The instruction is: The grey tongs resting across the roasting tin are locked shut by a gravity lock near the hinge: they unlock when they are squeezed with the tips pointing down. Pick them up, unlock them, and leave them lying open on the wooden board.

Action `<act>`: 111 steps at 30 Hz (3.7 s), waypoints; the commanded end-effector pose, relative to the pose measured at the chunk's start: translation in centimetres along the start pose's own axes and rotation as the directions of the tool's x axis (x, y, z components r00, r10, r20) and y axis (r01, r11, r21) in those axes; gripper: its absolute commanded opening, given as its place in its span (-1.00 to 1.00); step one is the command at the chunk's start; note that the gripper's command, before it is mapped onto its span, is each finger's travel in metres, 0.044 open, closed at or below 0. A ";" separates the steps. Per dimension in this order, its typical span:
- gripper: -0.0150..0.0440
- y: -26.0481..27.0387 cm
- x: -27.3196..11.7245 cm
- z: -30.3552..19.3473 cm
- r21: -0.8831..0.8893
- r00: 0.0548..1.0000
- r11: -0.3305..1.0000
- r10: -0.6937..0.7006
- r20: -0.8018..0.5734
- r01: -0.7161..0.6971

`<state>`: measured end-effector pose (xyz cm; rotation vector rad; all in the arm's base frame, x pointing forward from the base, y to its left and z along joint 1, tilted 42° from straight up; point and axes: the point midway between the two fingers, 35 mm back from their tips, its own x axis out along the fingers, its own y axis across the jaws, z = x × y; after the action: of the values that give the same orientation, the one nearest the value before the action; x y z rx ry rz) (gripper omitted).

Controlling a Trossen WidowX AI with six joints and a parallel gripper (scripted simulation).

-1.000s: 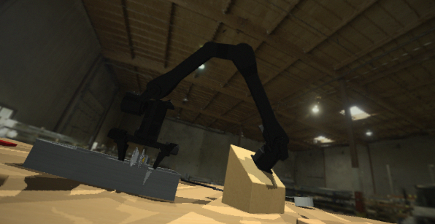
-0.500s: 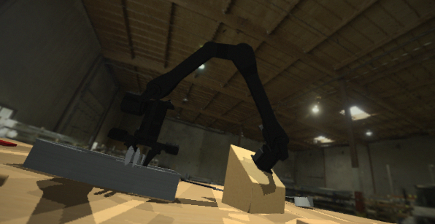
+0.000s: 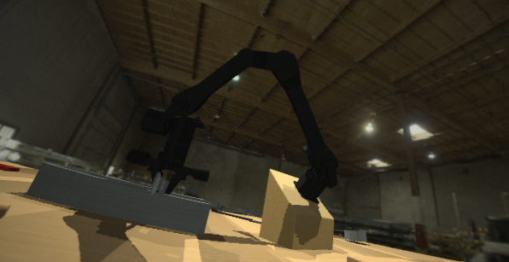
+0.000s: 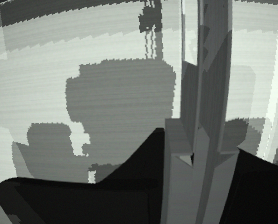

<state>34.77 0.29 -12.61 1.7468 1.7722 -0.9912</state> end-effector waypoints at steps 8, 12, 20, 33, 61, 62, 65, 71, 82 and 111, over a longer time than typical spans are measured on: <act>-1.00 0.7 -8.7 0.3 0.006 1.000 1.000 0.001 0.004 -0.001; -1.00 0.1 -12.9 0.2 0.009 1.000 1.000 -0.001 0.001 0.001; -1.00 0.1 -13.1 0.2 0.009 1.000 1.000 -0.002 0.000 0.002; -1.00 -0.5 -13.4 -5.4 0.123 1.000 0.992 -0.001 0.015 -0.001; -1.00 -7.8 -13.8 -21.9 0.483 0.999 0.875 0.012 0.031 -0.026; -1.00 -8.2 -13.8 -22.4 0.495 0.999 0.869 0.012 0.030 -0.025; -1.00 -9.5 -13.7 -23.8 0.528 1.000 0.849 0.011 0.025 -0.023; -1.00 -12.2 -13.6 -26.3 0.595 1.000 0.804 0.008 0.014 -0.015; -1.00 -17.4 -13.5 -29.8 0.703 1.000 0.711 -0.007 -0.013 0.014; -1.00 -25.3 -10.0 -32.4 -0.020 0.982 0.998 -0.060 0.179 0.065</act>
<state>17.16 19.61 19.85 1.6403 1.7105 -1.2343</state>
